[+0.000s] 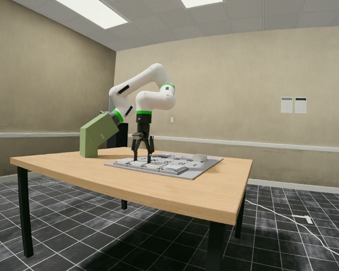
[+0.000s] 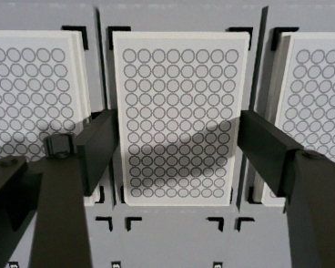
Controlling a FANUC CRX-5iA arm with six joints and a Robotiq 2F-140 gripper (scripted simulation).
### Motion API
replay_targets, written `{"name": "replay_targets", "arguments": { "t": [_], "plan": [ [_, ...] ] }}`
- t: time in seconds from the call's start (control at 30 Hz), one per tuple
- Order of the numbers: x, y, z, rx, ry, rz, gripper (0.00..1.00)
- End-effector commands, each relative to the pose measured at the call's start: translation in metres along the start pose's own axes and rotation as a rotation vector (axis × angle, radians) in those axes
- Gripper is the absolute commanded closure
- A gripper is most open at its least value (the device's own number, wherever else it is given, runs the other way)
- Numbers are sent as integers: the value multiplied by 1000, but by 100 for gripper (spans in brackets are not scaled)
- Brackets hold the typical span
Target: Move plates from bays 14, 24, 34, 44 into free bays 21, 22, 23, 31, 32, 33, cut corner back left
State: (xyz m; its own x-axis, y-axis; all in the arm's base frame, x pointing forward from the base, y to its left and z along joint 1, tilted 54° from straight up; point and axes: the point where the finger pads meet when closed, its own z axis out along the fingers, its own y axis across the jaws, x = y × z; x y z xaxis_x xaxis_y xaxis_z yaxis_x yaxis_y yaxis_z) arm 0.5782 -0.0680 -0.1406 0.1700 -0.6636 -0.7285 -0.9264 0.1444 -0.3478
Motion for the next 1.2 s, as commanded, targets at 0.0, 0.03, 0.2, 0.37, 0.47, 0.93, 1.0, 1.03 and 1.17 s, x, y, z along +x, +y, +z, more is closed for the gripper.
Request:
{"name": "replay_targets", "arguments": {
  "t": [0.0, 0.03, 0.2, 0.37, 0.47, 0.93, 1.0, 1.03, 1.17],
  "plan": [
    [1, 0, -1, 1, 1, 0, 36],
    [1, 0, -1, 1, 1, 0, 36],
    [1, 0, -1, 1, 1, 0, 38],
    [1, 0, -1, 1, 1, 0, 38],
    [1, 0, -1, 1, 1, 0, 38],
    [1, -1, -2, 1, 1, 0, 39],
    [1, -1, -2, 1, 1, 0, 39],
    [1, -1, -2, 1, 2, -1, 39],
    [1, -1, -2, 1, 2, -1, 40]
  ]
}}
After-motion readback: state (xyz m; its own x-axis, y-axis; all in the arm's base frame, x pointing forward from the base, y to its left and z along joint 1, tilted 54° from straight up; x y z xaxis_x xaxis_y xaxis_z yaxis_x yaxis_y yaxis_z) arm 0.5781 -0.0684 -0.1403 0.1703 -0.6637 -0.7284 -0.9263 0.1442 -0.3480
